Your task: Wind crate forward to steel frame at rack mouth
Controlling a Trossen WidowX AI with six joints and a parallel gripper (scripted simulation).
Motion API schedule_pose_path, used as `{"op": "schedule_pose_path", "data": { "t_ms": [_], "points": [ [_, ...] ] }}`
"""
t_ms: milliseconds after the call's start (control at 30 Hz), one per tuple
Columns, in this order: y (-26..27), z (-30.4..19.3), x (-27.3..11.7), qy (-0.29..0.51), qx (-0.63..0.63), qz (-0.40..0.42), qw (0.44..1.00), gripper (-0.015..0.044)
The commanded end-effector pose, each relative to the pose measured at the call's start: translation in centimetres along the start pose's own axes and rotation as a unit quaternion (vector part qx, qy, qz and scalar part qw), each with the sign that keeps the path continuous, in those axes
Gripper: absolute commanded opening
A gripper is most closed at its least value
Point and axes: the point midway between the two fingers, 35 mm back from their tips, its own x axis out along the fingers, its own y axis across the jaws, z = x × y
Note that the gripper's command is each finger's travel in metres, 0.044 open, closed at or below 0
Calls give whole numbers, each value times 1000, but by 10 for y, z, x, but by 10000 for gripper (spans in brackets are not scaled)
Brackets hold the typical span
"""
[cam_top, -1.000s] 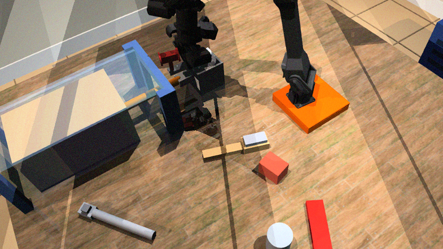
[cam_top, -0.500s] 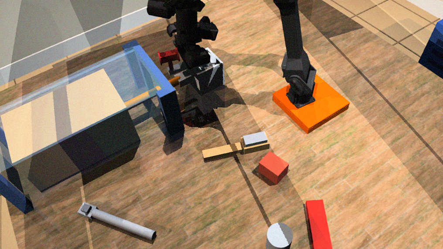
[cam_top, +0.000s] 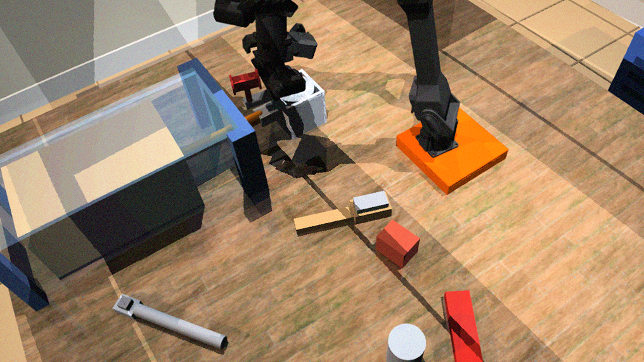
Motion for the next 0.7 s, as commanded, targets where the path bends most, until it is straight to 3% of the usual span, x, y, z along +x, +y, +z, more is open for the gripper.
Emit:
{"op": "schedule_pose_path", "data": {
  "t_ms": [0, 667],
  "points": [
    [-1, 1, 4, -3, -9, -3, 1000, 0],
    [3, 1, 4, -3, 31, 1, 1000, 0]
  ]
}}
